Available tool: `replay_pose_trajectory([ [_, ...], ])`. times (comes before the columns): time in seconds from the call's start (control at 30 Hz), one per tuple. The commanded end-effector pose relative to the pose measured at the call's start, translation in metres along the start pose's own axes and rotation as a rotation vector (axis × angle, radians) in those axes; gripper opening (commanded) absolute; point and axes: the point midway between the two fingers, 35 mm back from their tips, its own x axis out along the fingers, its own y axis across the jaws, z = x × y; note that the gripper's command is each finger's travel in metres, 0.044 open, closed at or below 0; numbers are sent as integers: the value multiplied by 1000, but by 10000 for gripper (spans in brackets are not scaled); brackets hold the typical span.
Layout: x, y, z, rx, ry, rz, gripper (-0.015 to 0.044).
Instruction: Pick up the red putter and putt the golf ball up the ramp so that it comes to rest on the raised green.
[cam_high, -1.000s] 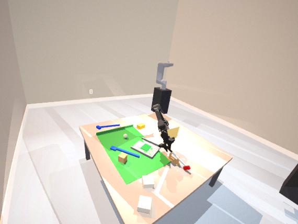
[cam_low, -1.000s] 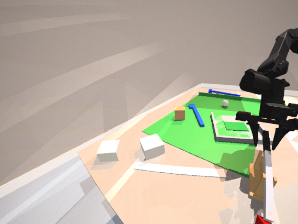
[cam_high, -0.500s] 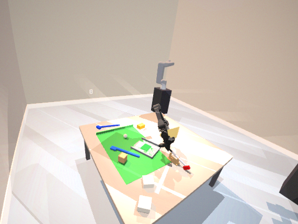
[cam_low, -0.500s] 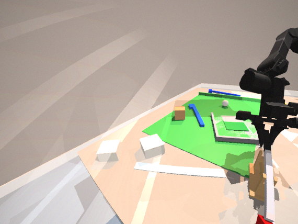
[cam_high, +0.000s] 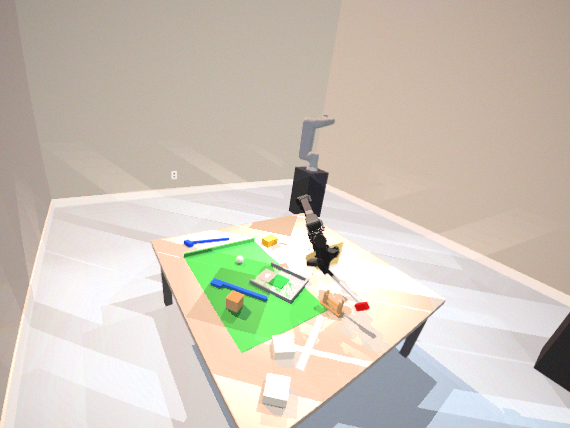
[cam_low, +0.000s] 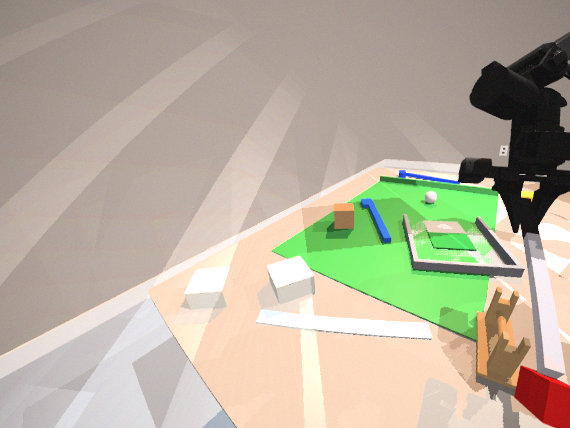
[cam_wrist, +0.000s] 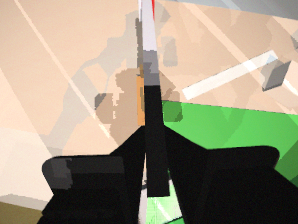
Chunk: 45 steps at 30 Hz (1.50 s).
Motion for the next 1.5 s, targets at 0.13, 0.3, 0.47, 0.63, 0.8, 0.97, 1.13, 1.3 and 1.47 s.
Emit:
replay_pose_trajectory([
  [0.13, -15, -14, -9, 33, -24, -17, 0],
  [0.3, -39, -41, -34, 103, -64, -52, 0],
  [0.47, -56, -57, -61, 205, -101, -56, 0],
  [0.63, -77, -76, -94, 288, -135, -87, 0],
  [0.8, -99, -93, -130, 360, -160, -131, 0],
  [0.97, -121, -106, -169, 431, -178, -180, 0],
  [1.13, -142, -114, -211, 504, -188, -230, 0],
  [1.3, -162, -116, -254, 578, -191, -283, 0],
  [1.47, -181, -112, -294, 641, -189, -336, 0],
])
